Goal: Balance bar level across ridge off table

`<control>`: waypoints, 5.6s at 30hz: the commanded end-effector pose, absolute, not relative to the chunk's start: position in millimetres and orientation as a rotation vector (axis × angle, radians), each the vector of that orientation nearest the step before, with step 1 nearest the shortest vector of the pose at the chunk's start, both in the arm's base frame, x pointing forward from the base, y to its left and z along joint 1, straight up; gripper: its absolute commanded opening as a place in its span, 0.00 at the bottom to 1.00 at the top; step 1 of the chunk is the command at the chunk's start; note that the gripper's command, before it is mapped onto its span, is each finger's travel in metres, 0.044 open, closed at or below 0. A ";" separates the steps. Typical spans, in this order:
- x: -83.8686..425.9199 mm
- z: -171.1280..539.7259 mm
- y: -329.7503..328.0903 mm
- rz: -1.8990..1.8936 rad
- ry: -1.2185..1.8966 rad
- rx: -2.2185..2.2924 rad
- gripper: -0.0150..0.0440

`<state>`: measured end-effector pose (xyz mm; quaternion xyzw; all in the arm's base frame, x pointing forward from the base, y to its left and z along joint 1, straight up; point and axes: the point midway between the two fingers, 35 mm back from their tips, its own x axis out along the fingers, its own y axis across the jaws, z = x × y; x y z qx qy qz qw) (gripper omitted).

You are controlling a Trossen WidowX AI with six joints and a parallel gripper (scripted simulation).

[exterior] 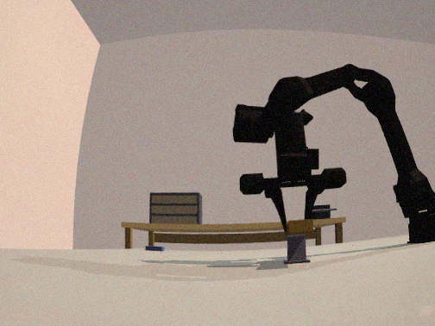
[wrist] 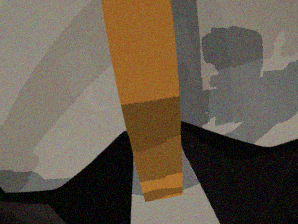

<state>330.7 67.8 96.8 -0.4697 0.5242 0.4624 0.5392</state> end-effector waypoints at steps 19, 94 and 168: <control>331.5 98.5 67.8 1.096 1.246 -1.118 0.25; 330.6 97.2 67.8 1.100 1.248 -1.117 0.54; 327.9 197.1 67.3 1.100 1.248 -1.116 1.00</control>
